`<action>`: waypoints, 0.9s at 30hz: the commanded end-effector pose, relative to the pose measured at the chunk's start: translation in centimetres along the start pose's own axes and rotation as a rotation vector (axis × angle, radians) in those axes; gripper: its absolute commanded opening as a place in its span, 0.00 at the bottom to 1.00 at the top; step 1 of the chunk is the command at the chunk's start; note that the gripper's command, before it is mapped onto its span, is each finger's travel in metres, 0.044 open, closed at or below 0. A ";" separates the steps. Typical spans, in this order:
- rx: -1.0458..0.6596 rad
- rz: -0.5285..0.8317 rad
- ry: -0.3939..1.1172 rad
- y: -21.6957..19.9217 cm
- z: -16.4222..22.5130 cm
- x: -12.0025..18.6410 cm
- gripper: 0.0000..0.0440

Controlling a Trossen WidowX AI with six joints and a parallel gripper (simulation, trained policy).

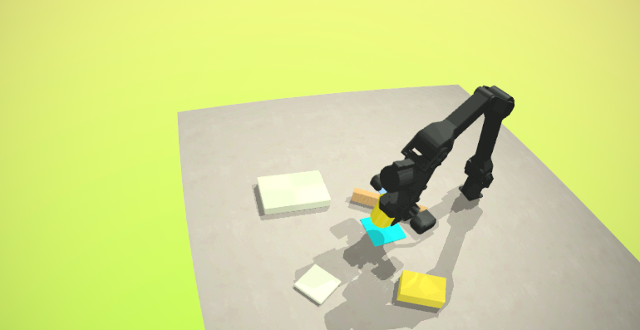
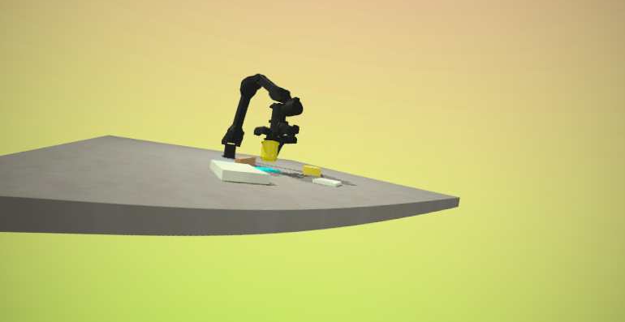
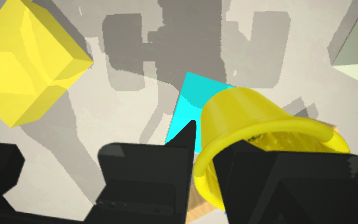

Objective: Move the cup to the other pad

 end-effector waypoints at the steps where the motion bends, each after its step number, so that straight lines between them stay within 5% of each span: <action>1: -0.006 0.005 0.032 0.4 0.6 -1.6 0.07; 16: -0.046 0.007 -0.005 0.2 1.1 -2.8 0.32; 27: -0.052 -0.008 -0.078 -0.2 0.9 -0.6 0.29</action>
Point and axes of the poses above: the point midway between the two fingers, 35 mm back from their tips, its own x axis back along the fingers, its own y axis across the jaws, z = x × y, the point moved 5 cm from there along x, back along the fingers, and after that the axes turned 8 degrees about x, right-handed, at the moved point
